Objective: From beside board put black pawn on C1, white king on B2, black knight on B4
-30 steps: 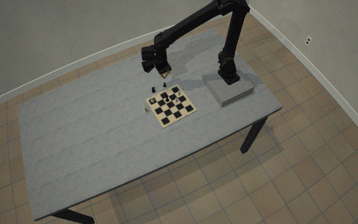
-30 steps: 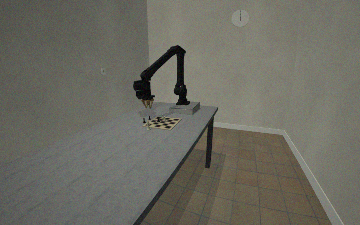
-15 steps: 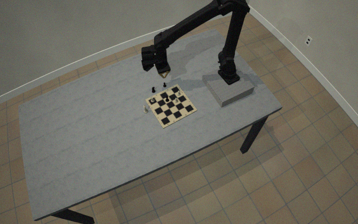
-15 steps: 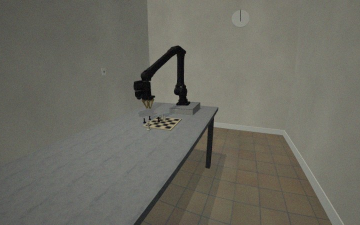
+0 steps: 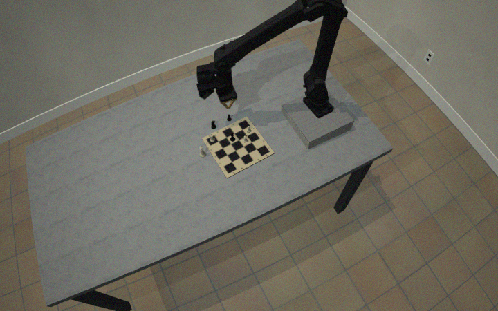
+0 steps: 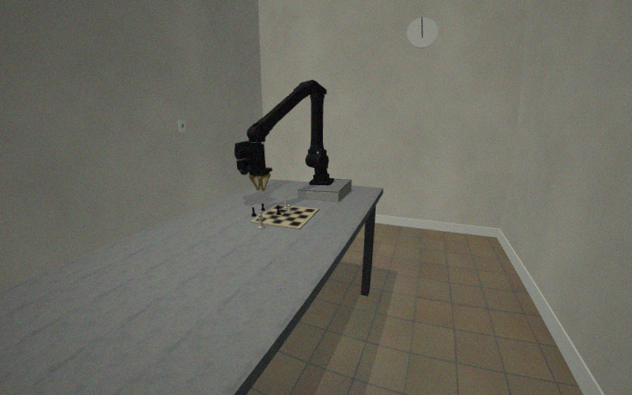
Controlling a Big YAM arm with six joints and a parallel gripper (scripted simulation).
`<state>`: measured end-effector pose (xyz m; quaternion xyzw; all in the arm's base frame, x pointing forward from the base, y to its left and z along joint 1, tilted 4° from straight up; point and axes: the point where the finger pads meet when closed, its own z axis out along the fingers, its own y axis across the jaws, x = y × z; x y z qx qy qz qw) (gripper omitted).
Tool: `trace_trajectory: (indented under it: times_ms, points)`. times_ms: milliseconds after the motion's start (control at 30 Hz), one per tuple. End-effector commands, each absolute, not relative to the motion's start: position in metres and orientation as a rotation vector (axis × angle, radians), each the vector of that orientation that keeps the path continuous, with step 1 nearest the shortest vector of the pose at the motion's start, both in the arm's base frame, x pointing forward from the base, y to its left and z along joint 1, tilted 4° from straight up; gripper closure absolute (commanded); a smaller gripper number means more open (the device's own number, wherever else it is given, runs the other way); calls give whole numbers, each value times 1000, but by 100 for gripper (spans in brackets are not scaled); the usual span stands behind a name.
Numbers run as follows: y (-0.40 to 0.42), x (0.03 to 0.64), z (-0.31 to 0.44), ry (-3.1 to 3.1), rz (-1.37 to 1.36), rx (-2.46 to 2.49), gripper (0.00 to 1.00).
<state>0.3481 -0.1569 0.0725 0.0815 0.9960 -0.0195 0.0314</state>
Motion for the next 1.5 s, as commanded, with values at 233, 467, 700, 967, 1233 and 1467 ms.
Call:
trace_trajectory:
  times_ms: [233,467,700,967,1233,1467]
  points:
    - [-160,353,70,3056,-70,273,68]
    - [-159,352,65,3059,-69,274,68]
    - [-159,353,57,3059,-68,273,68]
    - [-159,353,48,3060,-68,273,68]
    - [-161,357,37,3054,-71,271,68]
    - [-167,371,40,3024,-85,269,68]
